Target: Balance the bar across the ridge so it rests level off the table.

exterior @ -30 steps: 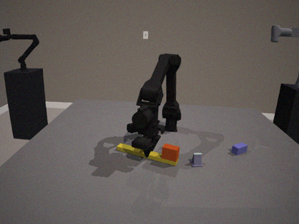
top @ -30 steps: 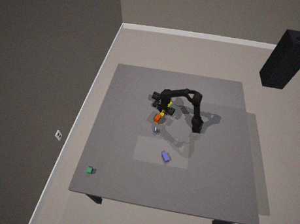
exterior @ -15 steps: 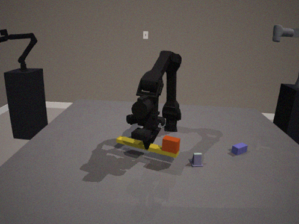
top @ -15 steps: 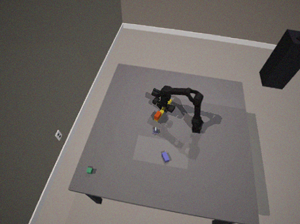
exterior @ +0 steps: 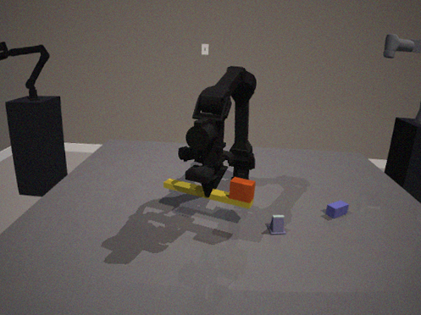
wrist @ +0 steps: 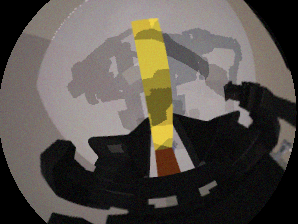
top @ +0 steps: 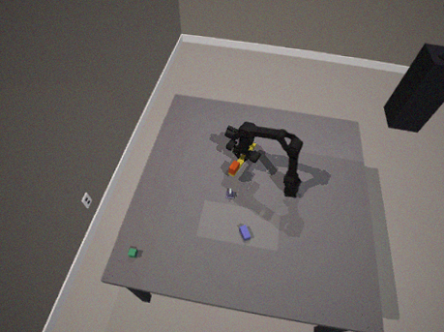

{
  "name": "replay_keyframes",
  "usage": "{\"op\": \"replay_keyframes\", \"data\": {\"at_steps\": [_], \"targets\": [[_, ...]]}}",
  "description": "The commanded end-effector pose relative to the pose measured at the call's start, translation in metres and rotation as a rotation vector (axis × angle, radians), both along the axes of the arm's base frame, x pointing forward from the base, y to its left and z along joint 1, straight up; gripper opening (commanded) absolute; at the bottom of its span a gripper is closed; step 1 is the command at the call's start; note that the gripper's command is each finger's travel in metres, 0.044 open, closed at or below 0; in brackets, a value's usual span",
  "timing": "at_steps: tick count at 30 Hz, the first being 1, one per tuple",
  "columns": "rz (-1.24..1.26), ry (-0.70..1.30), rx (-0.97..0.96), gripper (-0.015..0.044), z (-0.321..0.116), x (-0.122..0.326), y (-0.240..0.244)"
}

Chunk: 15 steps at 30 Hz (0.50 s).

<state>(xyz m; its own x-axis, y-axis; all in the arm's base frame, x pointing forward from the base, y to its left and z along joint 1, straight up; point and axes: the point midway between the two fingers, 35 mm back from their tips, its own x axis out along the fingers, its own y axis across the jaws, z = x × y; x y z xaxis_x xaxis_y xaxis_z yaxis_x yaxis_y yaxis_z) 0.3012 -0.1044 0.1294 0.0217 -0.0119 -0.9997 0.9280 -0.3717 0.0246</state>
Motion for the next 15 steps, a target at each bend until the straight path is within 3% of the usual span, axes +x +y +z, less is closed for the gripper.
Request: {"op": "replay_keyframes", "data": {"at_steps": [1, 5, 15], "targets": [[-0.004, -0.011, 0.001, 0.0, 0.012, -0.001, 0.001], [0.022, -0.011, 0.0, 0.0, 0.016, 0.0, 0.003], [0.414, -0.008, -0.008, 0.0, 0.016, 0.01, 0.031]]}}
